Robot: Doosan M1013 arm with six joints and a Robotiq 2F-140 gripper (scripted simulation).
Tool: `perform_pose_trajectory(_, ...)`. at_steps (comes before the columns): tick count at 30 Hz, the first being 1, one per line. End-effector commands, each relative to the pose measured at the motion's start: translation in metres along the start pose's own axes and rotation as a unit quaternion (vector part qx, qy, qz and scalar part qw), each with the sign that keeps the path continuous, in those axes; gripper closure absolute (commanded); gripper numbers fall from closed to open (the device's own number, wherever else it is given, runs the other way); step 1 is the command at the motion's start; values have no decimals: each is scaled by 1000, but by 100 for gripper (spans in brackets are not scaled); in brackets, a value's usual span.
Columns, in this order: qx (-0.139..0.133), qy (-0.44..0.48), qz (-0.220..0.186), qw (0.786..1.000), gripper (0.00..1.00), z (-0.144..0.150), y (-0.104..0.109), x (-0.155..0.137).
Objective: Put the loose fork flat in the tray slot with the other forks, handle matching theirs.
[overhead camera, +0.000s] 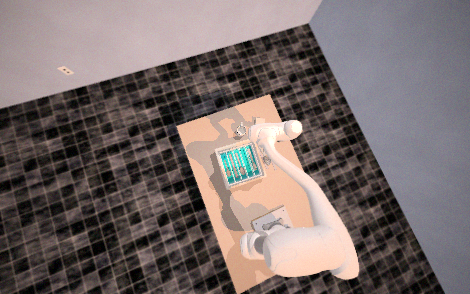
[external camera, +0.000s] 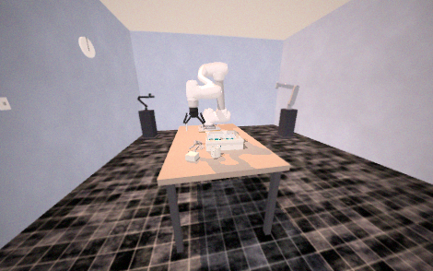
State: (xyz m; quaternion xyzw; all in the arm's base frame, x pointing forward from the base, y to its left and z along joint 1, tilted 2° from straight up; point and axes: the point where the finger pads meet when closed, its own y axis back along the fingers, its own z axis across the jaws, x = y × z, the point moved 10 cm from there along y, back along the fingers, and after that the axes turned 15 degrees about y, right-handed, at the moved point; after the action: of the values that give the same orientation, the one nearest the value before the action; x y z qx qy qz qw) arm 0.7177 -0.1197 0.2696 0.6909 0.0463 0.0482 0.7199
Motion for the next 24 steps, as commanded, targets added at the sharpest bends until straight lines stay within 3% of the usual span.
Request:
perform_pose_trajectory(1, 0, 0, 0, 1000, 0, 0, 0, 1)
perform_pose_trajectory(11, 0, 0, 0, 1000, 0, 0, -1, 1)
perform_pose_trajectory(13, 0, -8, 0, 1000, 0, -1, -16, -2)
perform_pose_trajectory(17, 0, -34, 0, 999, 0, -9, -68, -17)
perform_pose_trajectory(19, 0, -37, 0, 999, 0, -10, -74, -19)
perform_pose_trajectory(20, 0, -37, 0, 999, 81, -10, -74, -19)
perform_pose_trajectory(24, 0, -37, 0, 999, 81, -10, -74, -19)
